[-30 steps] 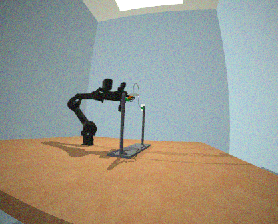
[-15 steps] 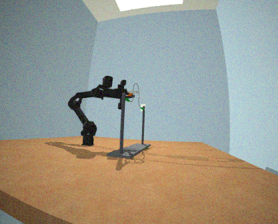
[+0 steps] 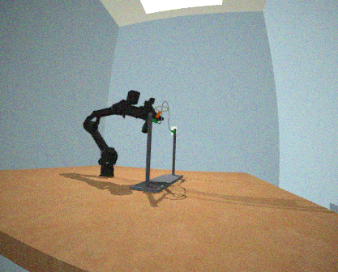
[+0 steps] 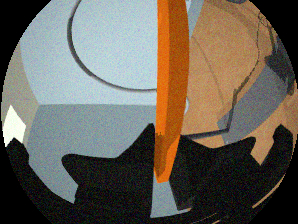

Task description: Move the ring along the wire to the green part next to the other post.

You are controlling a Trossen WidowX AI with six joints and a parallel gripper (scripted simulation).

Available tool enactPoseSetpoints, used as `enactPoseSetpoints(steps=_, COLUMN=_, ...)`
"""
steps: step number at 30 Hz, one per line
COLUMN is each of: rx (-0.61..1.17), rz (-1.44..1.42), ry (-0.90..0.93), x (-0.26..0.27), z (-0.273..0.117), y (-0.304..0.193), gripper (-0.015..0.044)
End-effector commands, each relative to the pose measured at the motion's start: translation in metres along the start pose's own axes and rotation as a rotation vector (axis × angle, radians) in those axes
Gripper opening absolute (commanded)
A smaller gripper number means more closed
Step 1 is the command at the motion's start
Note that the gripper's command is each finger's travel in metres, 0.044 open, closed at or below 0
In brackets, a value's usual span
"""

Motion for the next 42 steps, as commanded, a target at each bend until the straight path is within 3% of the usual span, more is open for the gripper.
enactPoseSetpoints(steps=1, rx=-0.008, rz=-0.049, ry=-0.033, x=-0.001, z=0.0, y=0.001, gripper=-0.015)
enactPoseSetpoints(steps=42, rx=-0.096, rz=-0.599, ry=-0.446, x=-0.027, z=-0.003, y=0.01, gripper=-0.015)
Point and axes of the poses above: the point midway between the two fingers, 35 mm back from their tips, its own z axis out along the fingers, its own x axis across the jaws, y = z × x, the point moved 2 cm from there along -z, back along the fingers, and after that the axes turned 4 degrees about z, right-handed, at the moved point
